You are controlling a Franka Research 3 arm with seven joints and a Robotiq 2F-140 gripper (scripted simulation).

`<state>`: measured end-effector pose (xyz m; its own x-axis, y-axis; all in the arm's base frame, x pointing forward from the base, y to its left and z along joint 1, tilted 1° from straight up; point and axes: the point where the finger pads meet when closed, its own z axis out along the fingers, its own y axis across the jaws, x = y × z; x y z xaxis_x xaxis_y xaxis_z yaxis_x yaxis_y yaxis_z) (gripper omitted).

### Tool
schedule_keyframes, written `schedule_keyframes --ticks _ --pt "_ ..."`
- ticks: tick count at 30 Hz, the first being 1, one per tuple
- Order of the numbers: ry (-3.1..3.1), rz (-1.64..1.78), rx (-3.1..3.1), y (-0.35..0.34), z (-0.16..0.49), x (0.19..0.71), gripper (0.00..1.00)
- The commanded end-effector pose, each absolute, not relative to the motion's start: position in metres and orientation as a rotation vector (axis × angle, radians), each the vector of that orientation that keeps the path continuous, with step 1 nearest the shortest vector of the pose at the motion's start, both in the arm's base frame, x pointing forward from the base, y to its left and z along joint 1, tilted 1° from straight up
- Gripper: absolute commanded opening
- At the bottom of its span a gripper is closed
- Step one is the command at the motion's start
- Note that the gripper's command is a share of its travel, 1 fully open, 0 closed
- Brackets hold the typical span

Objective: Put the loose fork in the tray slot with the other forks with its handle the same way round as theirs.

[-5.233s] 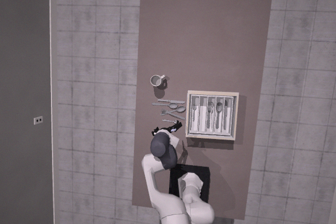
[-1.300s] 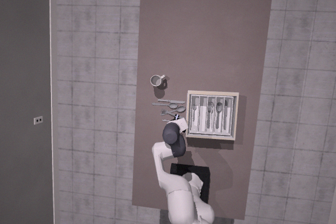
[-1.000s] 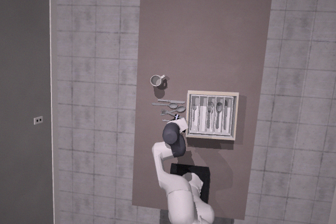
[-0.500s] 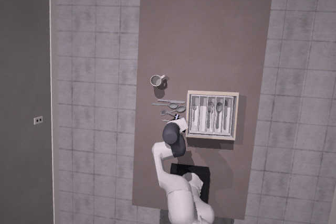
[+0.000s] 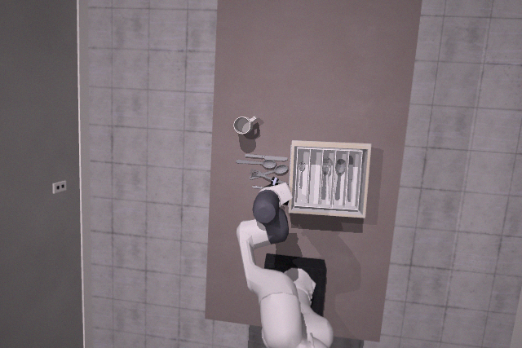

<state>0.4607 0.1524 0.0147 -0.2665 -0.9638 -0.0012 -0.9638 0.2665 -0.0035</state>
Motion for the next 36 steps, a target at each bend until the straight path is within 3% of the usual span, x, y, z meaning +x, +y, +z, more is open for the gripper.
schedule_keyframes --ticks 1,36 --pt "2.5 -0.008 -1.889 0.153 0.012 0.463 0.27" --pt "2.5 -0.008 -1.889 0.153 -0.027 0.464 0.27"
